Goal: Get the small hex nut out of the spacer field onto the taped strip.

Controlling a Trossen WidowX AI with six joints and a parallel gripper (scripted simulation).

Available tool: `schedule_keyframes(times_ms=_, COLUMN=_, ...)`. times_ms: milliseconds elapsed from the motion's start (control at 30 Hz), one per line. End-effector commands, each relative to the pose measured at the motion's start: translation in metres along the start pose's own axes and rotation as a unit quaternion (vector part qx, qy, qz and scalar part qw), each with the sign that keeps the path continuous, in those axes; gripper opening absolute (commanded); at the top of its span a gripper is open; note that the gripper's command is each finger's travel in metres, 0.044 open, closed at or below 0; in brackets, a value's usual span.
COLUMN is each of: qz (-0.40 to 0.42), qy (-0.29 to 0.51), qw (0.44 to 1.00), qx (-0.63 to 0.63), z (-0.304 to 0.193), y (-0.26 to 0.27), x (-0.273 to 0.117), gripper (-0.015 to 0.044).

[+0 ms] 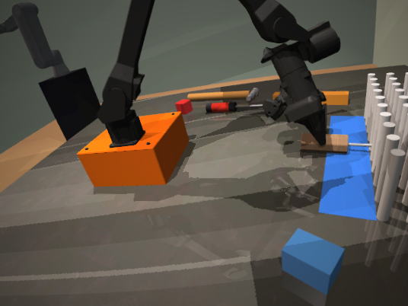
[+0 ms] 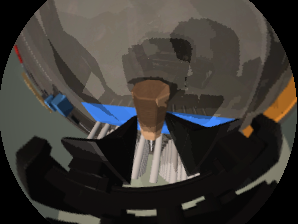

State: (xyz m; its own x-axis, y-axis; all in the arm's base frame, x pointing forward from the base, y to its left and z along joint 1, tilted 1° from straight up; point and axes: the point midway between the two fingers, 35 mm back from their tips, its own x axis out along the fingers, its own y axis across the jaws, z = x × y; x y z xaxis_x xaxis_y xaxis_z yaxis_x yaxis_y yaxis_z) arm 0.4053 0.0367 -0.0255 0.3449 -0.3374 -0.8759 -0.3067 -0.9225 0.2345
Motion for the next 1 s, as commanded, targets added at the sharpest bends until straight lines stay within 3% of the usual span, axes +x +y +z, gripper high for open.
schedule_keyframes(times_ms=0, qz=0.000, qy=-0.001, qw=1.000, qx=0.001, z=0.004, y=0.001, x=-0.002, gripper=0.0000)
schedule_keyframes(times_ms=967, qz=0.000, qy=-0.003, qw=1.000, qx=0.001, z=0.021, y=0.001, x=-0.009, gripper=0.0000)
